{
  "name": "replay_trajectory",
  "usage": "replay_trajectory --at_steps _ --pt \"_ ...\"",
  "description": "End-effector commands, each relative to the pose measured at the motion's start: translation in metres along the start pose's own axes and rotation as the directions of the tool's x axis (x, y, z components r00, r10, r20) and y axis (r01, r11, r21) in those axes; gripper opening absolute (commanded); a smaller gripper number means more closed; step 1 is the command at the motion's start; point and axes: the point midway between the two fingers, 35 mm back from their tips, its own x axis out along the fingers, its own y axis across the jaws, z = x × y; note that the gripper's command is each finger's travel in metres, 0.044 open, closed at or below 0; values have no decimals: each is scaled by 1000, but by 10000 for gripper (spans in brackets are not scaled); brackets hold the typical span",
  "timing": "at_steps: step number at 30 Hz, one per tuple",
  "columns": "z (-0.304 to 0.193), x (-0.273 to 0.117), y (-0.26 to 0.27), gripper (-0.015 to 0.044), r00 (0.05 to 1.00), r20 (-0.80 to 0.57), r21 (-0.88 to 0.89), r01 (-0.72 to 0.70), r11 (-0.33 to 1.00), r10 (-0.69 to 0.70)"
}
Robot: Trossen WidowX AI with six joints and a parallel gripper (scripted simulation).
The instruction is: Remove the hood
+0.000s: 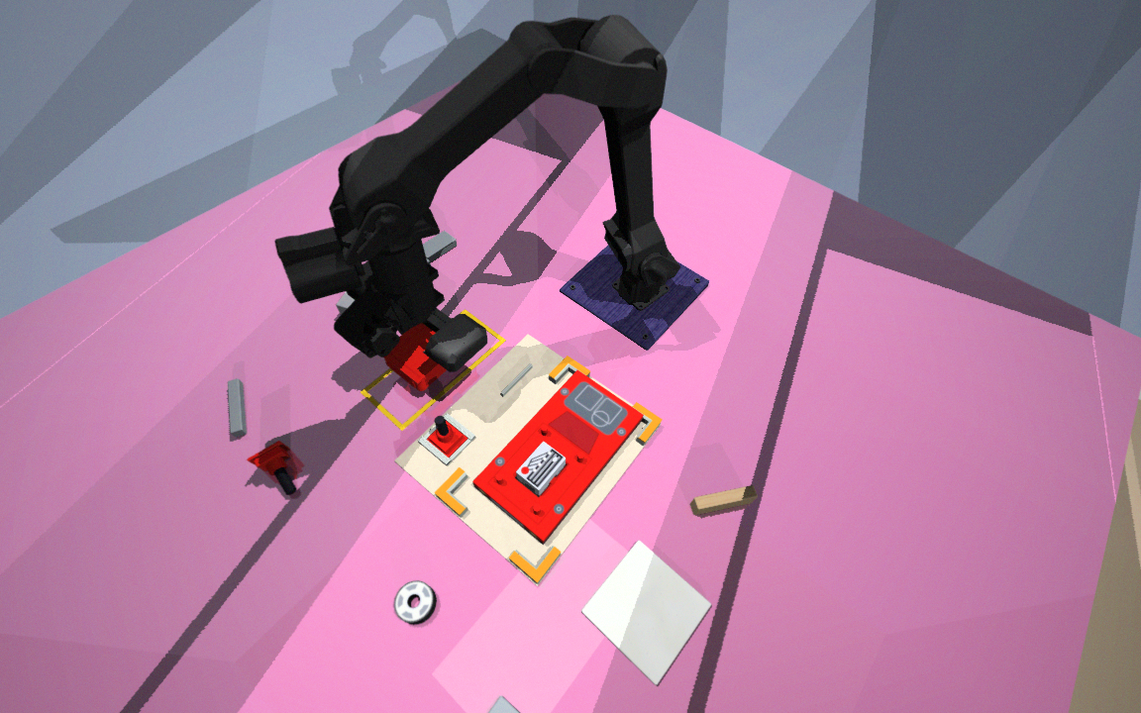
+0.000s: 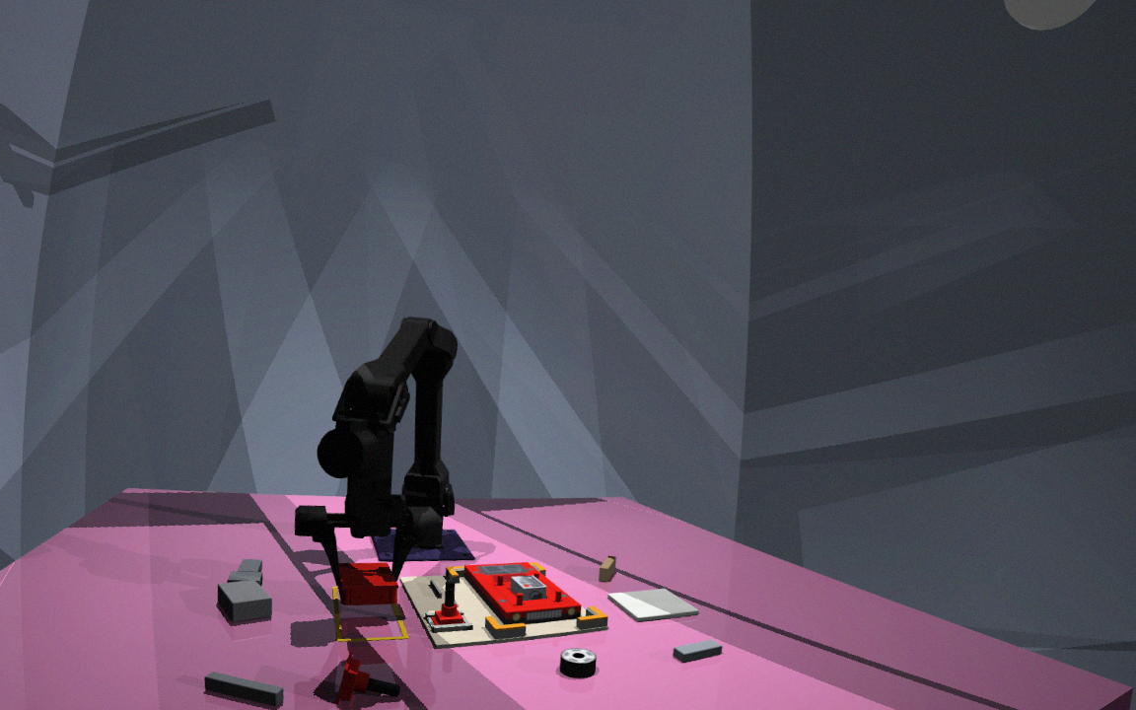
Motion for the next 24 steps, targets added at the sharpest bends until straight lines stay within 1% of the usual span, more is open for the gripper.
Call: replay_trajectory --at_steps 1,24 --pt "-2 5 2 0 1000 -5 2 -7 1000 7" --pt "-2 14 2 0 1000 -5 2 -7 1000 7"
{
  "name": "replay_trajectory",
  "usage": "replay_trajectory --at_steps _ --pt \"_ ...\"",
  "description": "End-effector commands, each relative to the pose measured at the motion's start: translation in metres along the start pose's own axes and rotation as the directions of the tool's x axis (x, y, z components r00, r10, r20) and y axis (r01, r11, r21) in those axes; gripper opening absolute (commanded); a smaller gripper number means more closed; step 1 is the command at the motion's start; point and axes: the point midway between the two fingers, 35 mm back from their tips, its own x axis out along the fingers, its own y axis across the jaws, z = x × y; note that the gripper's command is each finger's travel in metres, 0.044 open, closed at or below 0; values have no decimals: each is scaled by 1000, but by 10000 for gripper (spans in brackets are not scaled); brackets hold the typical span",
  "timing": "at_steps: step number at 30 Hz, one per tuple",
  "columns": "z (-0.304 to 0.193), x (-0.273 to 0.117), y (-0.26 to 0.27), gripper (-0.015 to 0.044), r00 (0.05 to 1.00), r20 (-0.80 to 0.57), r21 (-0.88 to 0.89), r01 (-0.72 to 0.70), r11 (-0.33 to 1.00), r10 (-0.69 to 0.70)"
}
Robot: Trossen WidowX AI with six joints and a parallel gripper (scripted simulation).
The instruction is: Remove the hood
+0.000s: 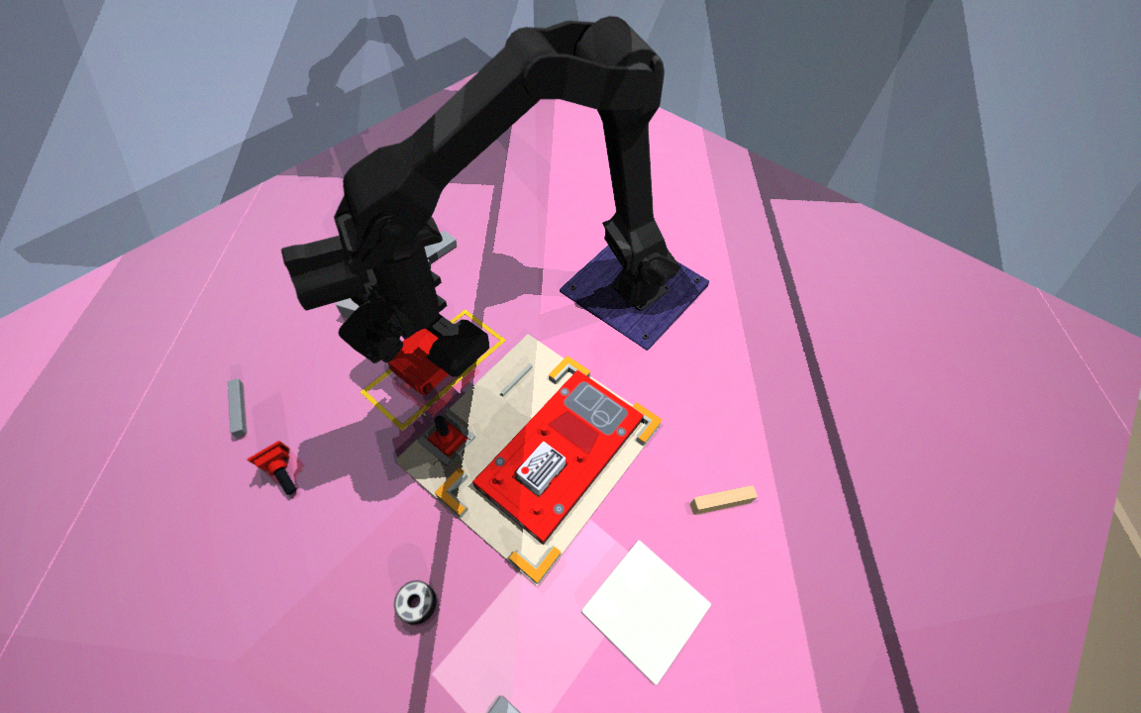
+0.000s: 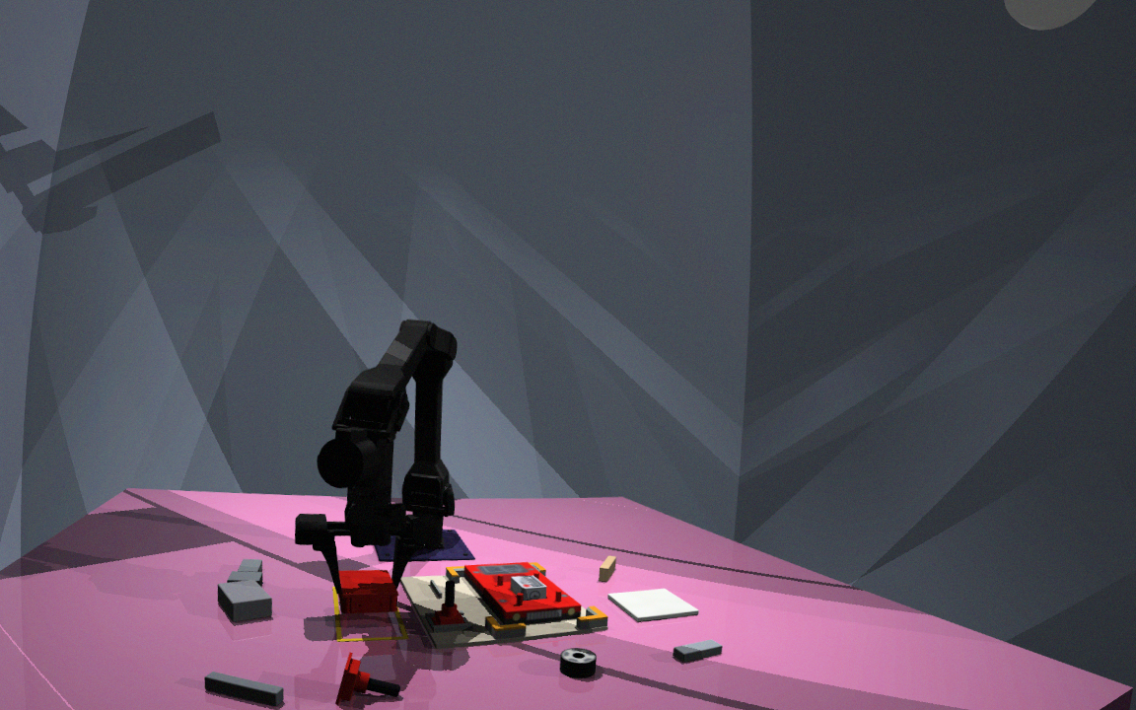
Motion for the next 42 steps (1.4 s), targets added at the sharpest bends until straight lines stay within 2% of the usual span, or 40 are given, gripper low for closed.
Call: replay_trajectory --at_steps 1,30,42 --pt "-1 4 1 0 1000 -3 3 -6 1000 6" --pt "-1 17 1 0 1000 -3 3 -6 1000 6" --pt "0 15 0 315 1000 0 -1 0 1000 0"
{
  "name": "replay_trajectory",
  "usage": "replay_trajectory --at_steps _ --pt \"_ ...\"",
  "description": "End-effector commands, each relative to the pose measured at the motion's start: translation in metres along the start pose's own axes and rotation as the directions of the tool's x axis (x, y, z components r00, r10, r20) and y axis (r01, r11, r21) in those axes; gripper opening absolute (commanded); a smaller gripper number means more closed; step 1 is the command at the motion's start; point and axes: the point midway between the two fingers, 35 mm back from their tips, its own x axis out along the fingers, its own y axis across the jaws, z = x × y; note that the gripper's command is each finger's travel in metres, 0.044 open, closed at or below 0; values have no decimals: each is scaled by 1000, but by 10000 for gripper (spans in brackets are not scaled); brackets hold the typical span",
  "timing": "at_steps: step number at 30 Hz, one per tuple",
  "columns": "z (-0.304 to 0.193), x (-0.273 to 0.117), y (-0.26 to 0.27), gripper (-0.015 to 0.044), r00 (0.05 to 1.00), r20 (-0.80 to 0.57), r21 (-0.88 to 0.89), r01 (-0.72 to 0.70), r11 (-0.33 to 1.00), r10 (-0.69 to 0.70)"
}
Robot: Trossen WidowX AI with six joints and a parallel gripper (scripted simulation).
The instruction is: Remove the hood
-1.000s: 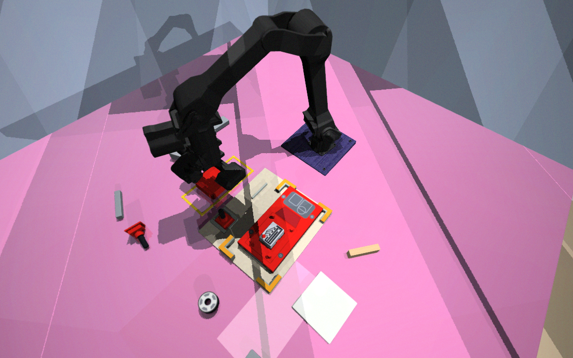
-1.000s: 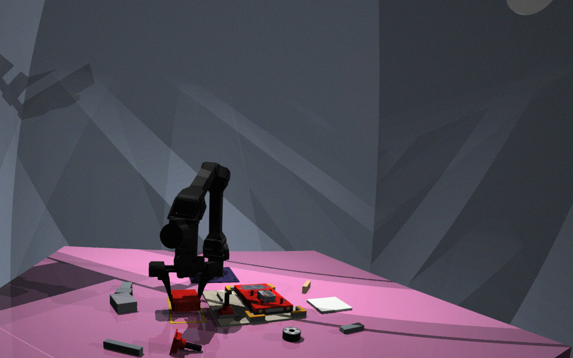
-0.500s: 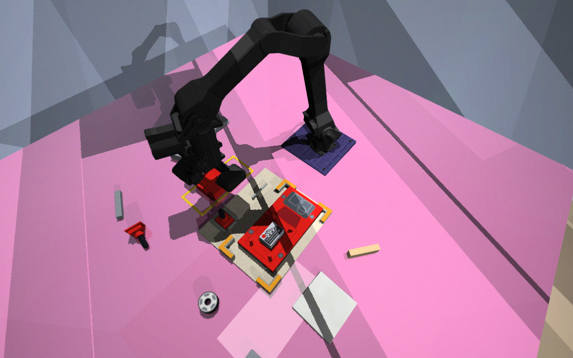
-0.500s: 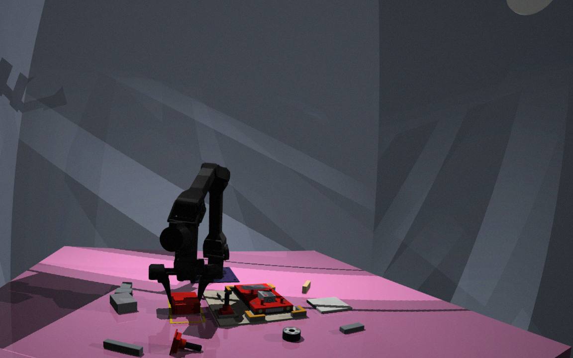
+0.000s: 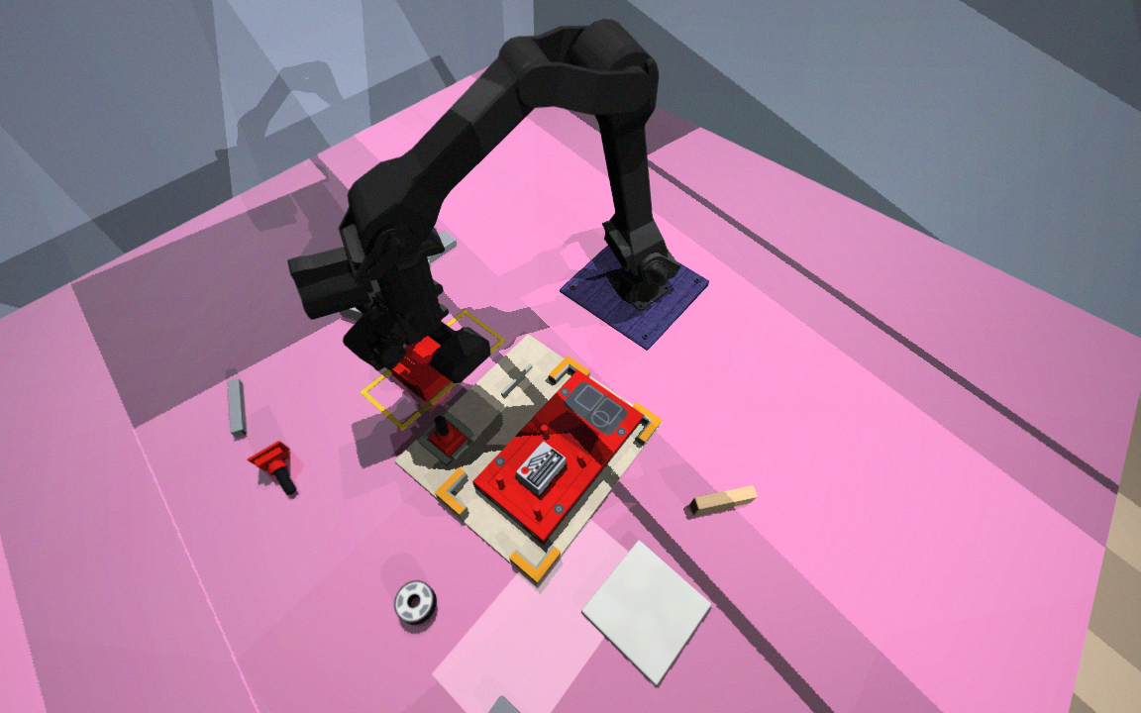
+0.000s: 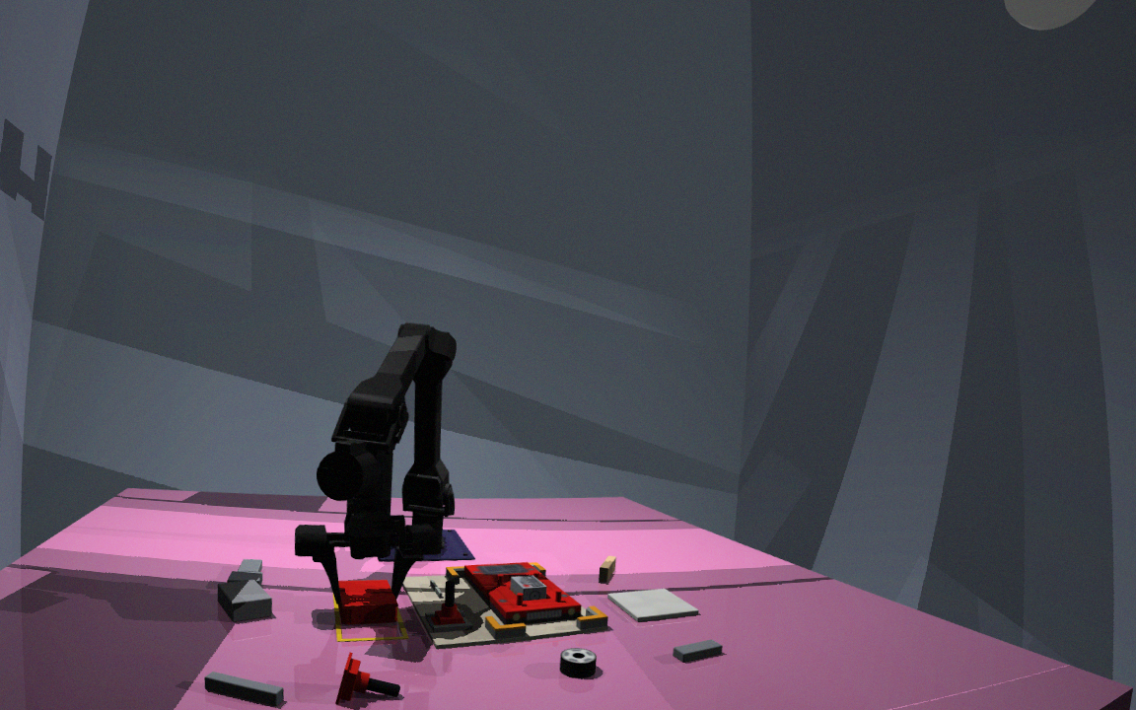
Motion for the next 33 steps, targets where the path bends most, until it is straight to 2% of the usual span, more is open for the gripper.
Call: replay_trajectory --at_steps 1,5,9,14,33 --pt "0 0 0 341 1000 0 0 0 1000 0" --pt "0 -2 0 440 1000 0 0 0 1000 0" --pt "2 -25 -1 440 1000 -2 0 0 1000 0" --pt "1 -71 0 440 1000 -8 0 0 1000 0" --pt "1 -73 0 440 1000 -8 0 0 1000 0"
